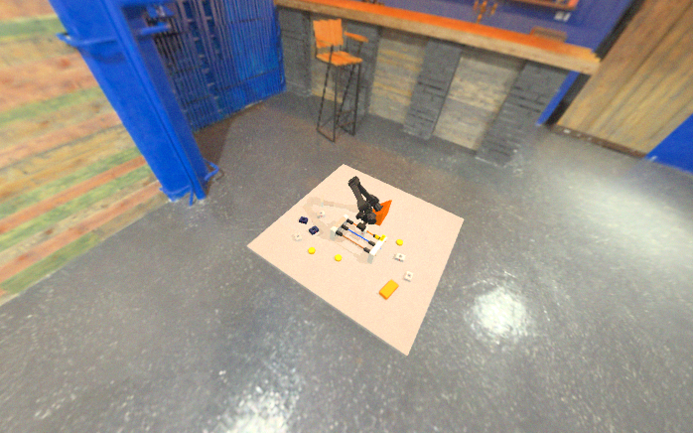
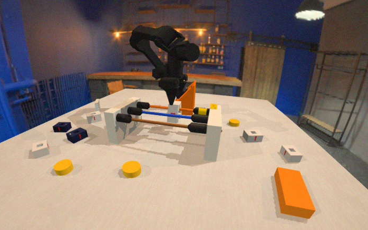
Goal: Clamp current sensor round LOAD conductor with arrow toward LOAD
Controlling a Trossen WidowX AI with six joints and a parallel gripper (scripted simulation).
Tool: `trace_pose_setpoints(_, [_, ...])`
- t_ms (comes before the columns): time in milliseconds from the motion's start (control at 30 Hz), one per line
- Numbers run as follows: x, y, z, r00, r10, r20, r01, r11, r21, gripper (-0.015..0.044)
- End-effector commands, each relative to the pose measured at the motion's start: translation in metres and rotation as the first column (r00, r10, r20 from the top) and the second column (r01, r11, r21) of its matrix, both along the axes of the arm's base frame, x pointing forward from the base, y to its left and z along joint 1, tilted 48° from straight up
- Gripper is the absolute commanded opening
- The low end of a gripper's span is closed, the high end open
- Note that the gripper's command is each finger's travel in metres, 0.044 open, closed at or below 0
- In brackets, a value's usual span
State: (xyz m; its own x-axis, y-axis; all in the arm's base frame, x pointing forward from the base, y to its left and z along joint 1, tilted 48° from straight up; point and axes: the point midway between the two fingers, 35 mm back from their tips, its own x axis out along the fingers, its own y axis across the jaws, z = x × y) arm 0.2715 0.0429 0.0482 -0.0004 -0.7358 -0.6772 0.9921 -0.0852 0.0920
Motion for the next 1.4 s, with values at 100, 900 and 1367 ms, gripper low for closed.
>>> trace_pose_setpoints(100, [0.0,-0.031,-0.028,1.0,-0.003,-0.013,0.003,1.0,-0.006,0.044])
trace_pose_setpoints(900, [0.0,-0.049,-0.045,1.0,-0.008,-0.008,0.008,1.0,-0.002,0.0427])
trace_pose_setpoints(1367, [0.0,-0.049,-0.045,1.0,-0.008,-0.008,0.008,1.0,-0.002,0.0333])
